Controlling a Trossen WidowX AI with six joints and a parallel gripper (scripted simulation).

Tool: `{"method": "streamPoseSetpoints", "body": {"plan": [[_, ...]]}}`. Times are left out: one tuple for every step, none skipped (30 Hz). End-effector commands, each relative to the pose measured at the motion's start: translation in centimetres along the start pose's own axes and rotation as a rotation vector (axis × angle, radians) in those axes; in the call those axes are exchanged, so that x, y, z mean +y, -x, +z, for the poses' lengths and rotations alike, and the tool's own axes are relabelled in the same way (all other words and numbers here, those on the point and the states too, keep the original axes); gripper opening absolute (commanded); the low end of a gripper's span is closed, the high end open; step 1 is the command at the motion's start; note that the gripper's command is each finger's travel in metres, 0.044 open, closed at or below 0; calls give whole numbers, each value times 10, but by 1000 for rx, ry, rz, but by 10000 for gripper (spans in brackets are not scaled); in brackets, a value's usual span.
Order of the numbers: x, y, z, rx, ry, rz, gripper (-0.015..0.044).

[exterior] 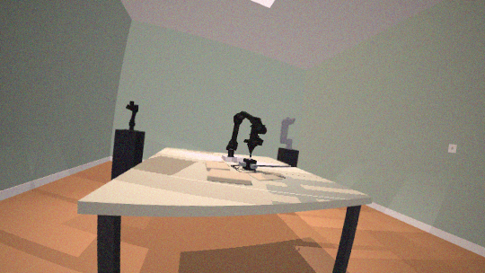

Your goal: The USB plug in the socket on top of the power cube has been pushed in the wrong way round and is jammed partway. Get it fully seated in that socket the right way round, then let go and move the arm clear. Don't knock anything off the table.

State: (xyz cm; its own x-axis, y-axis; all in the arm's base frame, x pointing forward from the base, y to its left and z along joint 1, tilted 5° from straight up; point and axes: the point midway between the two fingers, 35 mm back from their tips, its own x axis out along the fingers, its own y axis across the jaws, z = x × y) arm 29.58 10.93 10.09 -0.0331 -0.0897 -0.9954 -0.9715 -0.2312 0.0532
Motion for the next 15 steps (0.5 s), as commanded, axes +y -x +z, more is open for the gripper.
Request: {"method": "streamPoseSetpoints", "body": {"plan": [[0,-2,0,5,-6,2,0],[0,-2,0,5,-6,2,0],[0,-2,0,5,-6,2,0],[0,-2,0,5,-6,2,0],[0,-3,0,5,-6,2,0],[0,-3,0,5,-6,2,0],[0,-3,0,5,-6,2,0],[0,-3,0,5,-6,2,0],[0,-3,0,5,-6,2,0],[0,-3,0,5,-6,2,0],[0,-3,0,5,-6,2,0],[0,-3,0,5,-6,2,0],[0,-4,0,5,-6,2,0],[0,-4,0,5,-6,2,0],[0,-4,0,5,-6,2,0]]}}
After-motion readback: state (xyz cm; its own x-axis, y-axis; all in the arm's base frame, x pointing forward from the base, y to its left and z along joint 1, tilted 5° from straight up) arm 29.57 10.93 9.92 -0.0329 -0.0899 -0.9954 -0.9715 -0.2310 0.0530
